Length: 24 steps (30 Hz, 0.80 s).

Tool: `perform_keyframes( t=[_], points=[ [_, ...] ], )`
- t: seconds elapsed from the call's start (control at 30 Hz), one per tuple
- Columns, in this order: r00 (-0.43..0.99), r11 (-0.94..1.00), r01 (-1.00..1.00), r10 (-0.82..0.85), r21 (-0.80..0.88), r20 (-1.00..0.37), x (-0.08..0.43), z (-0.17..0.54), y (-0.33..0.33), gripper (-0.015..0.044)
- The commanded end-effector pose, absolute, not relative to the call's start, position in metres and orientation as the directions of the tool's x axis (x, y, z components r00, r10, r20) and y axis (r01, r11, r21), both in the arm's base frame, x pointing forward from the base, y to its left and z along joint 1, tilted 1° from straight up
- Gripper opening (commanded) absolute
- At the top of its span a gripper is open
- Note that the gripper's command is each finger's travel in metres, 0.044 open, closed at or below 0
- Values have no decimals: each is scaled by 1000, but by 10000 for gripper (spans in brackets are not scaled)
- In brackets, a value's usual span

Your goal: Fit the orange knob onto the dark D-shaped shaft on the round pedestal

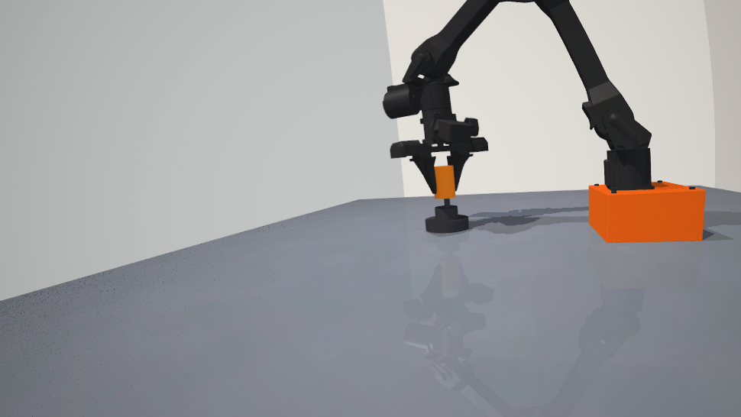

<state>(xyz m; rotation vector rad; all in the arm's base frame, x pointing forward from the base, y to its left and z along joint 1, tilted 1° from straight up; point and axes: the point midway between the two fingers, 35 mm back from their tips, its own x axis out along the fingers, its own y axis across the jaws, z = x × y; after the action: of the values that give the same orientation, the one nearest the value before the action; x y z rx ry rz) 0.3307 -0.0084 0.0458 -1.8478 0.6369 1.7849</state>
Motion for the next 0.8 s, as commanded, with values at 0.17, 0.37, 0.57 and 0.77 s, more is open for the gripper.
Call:
perform_keyframes(
  t=[0.17,0.37,0.57,0.77],
  points=[
    [39,-773,-634,5,-28,-999,331,45,-8,0],
    [39,-773,-634,5,-28,-999,331,48,-8,0],
    [39,-789,-614,5,-28,-999,331,51,-8,0],
    [39,-888,-459,5,-22,-999,332,50,-8,0]
  ],
)
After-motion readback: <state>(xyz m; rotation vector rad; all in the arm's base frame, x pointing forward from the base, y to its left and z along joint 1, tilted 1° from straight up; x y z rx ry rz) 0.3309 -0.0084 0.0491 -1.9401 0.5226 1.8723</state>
